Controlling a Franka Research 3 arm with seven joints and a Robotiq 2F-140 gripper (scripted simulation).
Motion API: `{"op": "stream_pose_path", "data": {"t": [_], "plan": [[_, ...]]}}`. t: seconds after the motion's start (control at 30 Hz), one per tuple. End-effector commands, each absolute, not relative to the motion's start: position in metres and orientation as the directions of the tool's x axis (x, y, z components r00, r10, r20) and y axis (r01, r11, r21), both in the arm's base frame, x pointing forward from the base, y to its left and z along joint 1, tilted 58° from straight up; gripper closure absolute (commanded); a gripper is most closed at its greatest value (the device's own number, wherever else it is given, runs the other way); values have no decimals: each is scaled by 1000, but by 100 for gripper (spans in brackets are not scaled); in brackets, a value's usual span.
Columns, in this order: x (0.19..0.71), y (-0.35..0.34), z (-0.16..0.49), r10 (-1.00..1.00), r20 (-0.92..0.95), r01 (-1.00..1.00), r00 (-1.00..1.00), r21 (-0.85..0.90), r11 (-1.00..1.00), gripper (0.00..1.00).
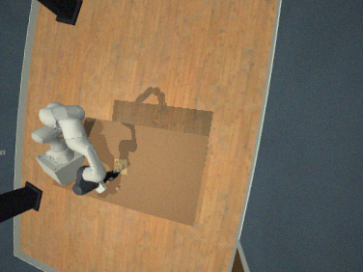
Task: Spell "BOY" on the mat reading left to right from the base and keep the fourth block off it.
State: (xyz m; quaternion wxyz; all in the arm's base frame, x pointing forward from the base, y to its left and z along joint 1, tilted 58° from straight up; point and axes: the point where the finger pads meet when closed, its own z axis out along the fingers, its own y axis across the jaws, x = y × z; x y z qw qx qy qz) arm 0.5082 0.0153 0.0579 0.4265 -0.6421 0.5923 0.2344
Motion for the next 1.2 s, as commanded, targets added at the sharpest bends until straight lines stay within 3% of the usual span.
{"op": "stream_pose_path", "data": {"t": [0.0,1.17], "plan": [[508,16,56,-561,-806,-960,188,-270,66,87],[508,19,54,-561,-806,-960,188,-270,66,87]]}}
